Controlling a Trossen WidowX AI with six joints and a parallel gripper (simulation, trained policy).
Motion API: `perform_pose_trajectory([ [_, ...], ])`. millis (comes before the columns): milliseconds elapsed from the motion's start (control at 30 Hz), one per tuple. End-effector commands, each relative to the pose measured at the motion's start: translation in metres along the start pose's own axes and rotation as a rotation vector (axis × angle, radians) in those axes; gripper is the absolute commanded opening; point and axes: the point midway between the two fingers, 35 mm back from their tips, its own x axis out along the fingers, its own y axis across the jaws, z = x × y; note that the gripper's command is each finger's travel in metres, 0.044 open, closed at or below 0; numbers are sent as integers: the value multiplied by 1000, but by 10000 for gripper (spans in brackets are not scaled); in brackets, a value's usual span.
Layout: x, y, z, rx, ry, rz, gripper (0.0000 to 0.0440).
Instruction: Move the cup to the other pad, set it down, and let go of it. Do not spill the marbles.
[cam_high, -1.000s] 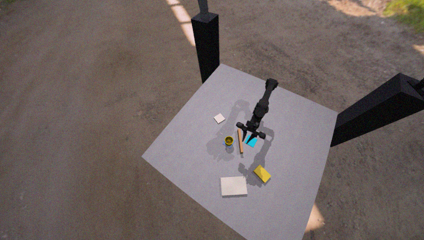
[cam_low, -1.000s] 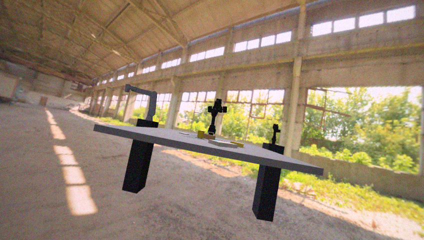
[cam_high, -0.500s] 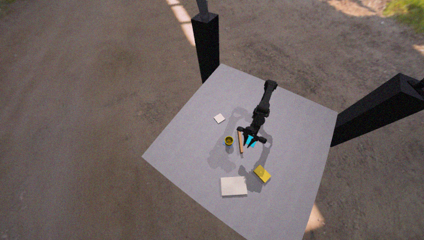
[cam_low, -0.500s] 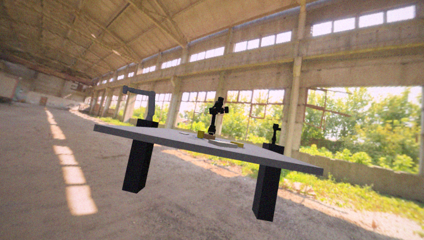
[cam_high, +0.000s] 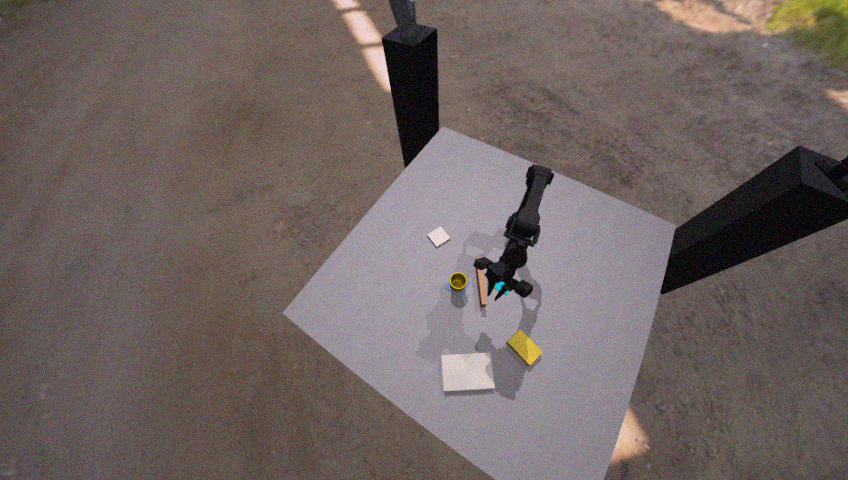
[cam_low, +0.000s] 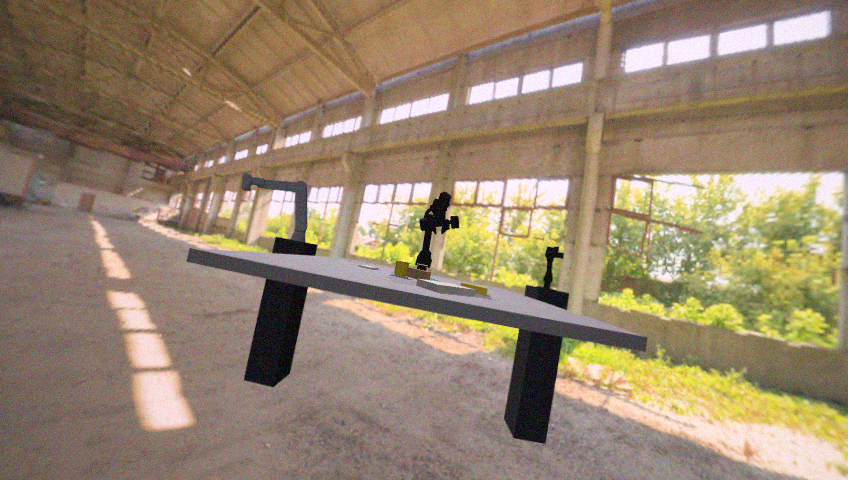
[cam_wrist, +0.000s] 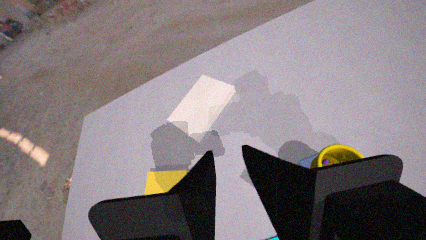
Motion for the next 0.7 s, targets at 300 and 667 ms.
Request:
perform_pose_trajectory([
  [300,12,-6,-12,-2,174,-82,129],
  [667,21,-20,-23,-30,331,-160,136],
])
